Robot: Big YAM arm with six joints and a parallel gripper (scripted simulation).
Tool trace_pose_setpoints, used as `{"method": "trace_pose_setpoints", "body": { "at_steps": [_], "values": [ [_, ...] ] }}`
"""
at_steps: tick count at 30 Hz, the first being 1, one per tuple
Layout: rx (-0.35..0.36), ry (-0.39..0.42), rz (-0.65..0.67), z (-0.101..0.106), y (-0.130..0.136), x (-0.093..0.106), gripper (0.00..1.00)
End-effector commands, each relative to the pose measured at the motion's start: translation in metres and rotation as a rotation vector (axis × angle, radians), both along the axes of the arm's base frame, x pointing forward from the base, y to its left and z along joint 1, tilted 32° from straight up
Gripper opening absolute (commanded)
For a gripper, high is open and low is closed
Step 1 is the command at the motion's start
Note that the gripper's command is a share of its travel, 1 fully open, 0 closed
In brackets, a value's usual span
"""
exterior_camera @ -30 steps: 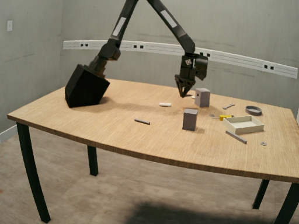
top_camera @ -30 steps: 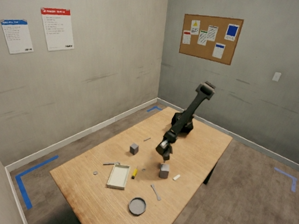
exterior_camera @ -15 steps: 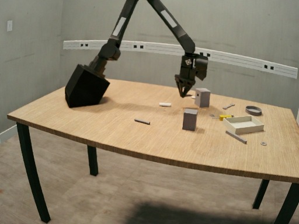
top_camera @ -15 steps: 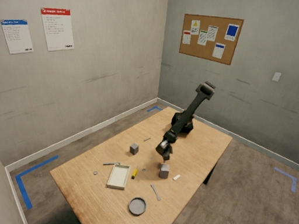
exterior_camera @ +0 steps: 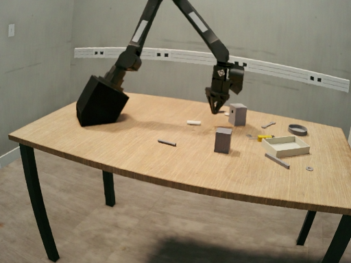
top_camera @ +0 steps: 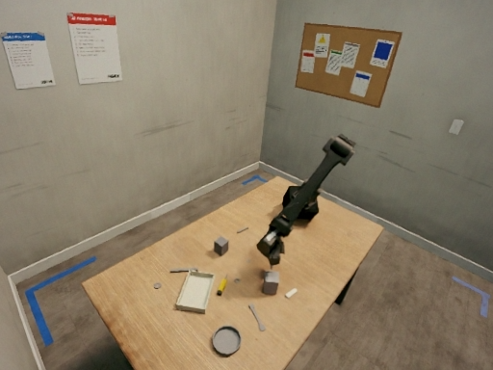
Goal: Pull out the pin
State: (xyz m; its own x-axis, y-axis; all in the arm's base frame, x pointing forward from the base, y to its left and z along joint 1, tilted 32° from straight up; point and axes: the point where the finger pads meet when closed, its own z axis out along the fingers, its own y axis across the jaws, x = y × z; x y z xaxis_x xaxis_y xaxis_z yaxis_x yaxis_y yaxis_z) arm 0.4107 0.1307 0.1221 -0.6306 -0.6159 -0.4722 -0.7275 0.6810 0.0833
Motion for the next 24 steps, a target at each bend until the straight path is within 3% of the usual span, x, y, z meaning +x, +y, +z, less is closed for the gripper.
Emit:
{"method": "trace_pose_setpoints", "body": {
  "at_steps": [1, 24],
  "values": [
    [0.008, -0.066, -0.002, 0.0178, -0.0085, 0.0059, 0.0],
    [0.005, -0.057, -0.008, 0.0132, -0.0105, 0.003, 0.0]
  ]
}}
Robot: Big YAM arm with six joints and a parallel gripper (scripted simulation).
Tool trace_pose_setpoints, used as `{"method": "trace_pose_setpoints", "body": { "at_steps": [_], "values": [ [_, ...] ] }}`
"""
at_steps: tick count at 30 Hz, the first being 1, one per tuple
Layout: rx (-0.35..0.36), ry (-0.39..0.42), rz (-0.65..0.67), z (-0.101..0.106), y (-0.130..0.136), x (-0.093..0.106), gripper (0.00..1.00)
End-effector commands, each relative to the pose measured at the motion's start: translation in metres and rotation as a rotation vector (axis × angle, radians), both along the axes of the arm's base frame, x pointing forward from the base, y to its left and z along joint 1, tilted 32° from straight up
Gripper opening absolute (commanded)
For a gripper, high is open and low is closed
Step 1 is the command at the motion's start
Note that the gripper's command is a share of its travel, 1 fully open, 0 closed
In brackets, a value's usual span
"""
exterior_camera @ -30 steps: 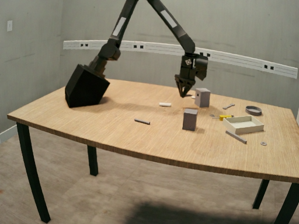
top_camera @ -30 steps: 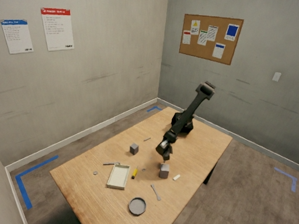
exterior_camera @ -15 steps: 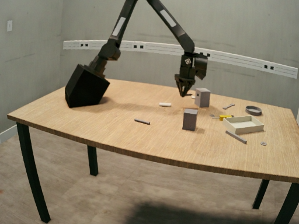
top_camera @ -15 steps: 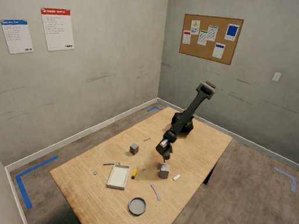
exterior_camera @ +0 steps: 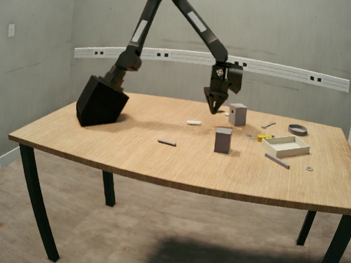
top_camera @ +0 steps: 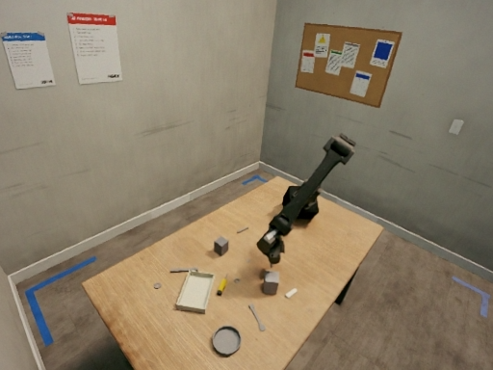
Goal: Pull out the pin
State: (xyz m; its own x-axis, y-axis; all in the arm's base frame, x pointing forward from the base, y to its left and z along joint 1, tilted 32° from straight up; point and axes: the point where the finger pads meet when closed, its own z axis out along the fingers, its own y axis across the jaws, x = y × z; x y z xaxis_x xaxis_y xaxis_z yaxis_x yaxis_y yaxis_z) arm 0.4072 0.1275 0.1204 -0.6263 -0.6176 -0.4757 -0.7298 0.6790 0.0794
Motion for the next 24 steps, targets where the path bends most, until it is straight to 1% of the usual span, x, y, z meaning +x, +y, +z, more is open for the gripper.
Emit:
{"method": "trace_pose_setpoints", "body": {
  "at_steps": [1, 12, 18, 24],
  "values": [
    [0.005, -0.051, -0.012, 0.0147, -0.0075, 0.0065, 0.0],
    [0.004, -0.047, -0.015, 0.0139, -0.0081, 0.0063, 0.0],
    [-0.008, -0.032, -0.017, 0.0089, -0.0136, -0.0002, 0.0],
    [-0.009, -0.03, -0.017, 0.0085, -0.014, -0.0007, 0.0]
  ]
}}
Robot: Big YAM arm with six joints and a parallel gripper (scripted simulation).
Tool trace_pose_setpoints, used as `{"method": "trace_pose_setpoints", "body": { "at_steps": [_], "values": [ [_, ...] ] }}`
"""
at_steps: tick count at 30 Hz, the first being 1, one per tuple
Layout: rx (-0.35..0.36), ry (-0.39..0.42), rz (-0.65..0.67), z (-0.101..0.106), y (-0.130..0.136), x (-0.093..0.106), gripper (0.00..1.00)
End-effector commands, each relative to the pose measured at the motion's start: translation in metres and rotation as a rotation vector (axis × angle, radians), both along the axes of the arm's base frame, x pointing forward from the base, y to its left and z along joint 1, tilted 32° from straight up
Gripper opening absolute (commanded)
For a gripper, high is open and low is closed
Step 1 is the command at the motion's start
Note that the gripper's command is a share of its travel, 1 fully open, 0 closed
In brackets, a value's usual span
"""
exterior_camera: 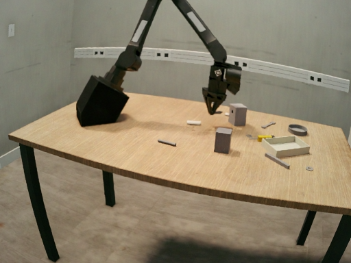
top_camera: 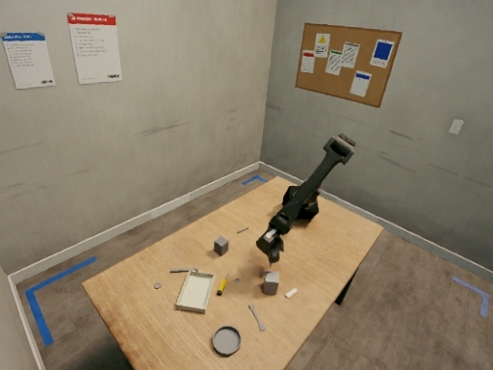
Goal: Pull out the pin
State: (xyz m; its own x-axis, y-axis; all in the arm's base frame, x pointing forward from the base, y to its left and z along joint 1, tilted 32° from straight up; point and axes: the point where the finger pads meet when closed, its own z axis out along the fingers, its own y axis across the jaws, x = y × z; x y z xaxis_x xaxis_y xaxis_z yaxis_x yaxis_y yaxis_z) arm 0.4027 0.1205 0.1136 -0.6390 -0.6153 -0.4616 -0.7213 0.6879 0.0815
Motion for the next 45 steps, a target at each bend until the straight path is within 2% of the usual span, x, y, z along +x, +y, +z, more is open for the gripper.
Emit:
{"method": "trace_pose_setpoints", "body": {
  "at_steps": [1, 25, 45],
  "values": [
    [0.001, -0.043, -0.006, 0.0153, -0.007, 0.0037, 0.0],
    [-0.013, -0.027, -0.005, 0.0135, -0.0089, -0.0031, 0.0],
    [-0.015, -0.024, -0.007, 0.0063, -0.0053, -0.0004, 0.0]
  ]
}}
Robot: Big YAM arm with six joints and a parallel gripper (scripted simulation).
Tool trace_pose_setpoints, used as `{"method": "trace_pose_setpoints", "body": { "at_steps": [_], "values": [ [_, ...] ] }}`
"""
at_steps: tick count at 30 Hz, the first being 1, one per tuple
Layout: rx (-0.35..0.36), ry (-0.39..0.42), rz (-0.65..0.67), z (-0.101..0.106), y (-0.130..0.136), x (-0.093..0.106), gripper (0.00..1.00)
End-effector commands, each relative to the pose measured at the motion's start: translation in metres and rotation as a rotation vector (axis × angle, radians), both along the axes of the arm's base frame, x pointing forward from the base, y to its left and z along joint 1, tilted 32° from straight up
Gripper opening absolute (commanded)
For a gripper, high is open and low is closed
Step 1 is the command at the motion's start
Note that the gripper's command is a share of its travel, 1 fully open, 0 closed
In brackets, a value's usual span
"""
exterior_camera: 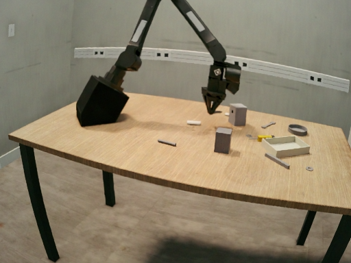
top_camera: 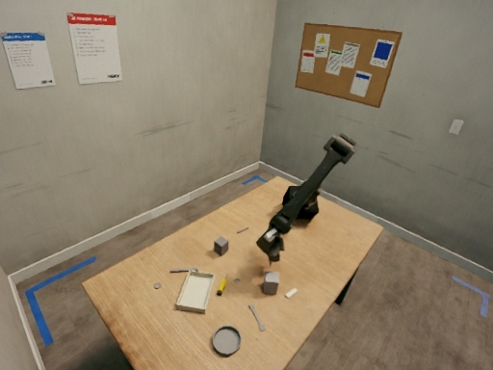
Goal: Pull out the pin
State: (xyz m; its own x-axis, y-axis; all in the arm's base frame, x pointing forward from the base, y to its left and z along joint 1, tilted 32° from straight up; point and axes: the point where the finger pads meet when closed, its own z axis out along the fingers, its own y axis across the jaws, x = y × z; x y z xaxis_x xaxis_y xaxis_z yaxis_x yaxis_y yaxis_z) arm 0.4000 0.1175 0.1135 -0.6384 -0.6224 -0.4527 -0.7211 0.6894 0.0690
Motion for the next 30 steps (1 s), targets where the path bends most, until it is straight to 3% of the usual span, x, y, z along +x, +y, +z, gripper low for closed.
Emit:
{"method": "trace_pose_setpoints", "body": {
  "at_steps": [1, 30],
  "values": [
    [0.001, -0.022, -0.006, 0.005, -0.002, 0.003, 0.0],
    [-0.003, -0.013, -0.011, -0.009, 0.006, 0.007, 0.0]
  ]
}}
